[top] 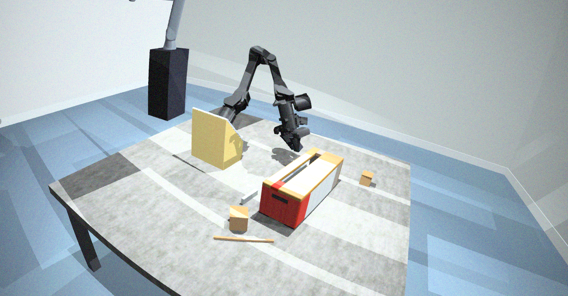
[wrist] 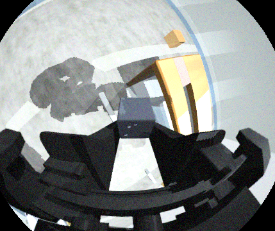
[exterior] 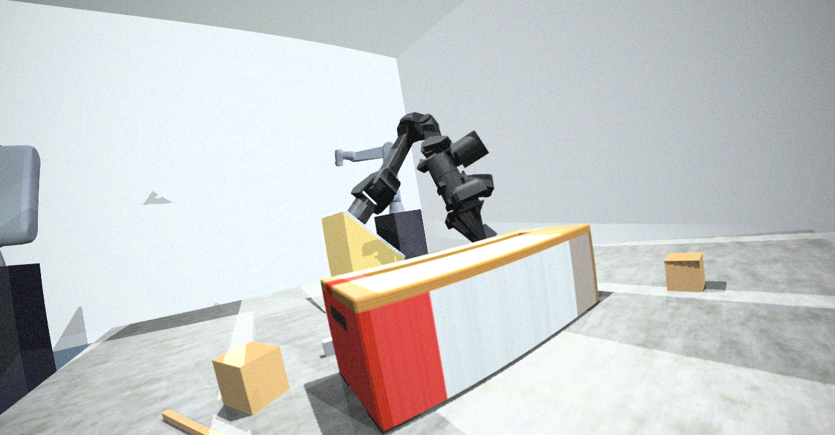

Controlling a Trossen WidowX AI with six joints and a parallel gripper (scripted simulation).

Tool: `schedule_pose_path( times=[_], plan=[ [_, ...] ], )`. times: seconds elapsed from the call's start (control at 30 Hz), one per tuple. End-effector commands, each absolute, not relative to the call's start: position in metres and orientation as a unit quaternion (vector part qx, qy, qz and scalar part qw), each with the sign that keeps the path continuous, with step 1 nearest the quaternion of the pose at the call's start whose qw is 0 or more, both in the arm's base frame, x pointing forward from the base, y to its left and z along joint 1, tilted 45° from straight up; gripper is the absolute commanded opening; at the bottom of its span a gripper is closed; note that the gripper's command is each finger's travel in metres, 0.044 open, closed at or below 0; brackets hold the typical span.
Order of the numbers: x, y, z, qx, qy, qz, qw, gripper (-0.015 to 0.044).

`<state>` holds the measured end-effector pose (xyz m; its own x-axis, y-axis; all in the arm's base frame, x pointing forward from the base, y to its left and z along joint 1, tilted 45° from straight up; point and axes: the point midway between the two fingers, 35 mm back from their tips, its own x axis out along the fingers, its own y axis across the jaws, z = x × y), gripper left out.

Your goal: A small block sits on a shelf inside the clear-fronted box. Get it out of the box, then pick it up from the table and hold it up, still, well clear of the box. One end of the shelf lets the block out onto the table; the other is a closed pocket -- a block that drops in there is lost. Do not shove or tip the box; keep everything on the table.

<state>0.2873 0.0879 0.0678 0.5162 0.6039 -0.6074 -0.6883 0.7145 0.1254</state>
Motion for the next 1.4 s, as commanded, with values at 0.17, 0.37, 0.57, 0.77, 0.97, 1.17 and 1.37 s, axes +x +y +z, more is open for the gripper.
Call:
schedule_pose_path(
  times=[0.17, 0.37, 0.57, 0.77, 0.97, 1.17, 1.37],
  plan=[
    [0.282, 0.084, 0.072, 0.085, 0.374, 0.320, 0.866, 0.0000],
    [0.278, 0.082, 0.075, 0.185, 0.404, 0.281, 0.851, 0.0000],
    [0.274, 0.079, 0.077, 0.282, 0.430, 0.238, 0.824, 0.0000],
    [0.271, 0.077, 0.080, 0.375, 0.452, 0.193, 0.786, 0.0000],
    [0.267, 0.075, 0.082, 0.463, 0.468, 0.146, 0.738, 0.0000],
    [0.263, 0.073, 0.085, 0.545, 0.480, 0.098, 0.680, 0.0000],
    [0.260, 0.071, 0.087, 0.621, 0.486, 0.049, 0.613, 0.0000]
  ],
)
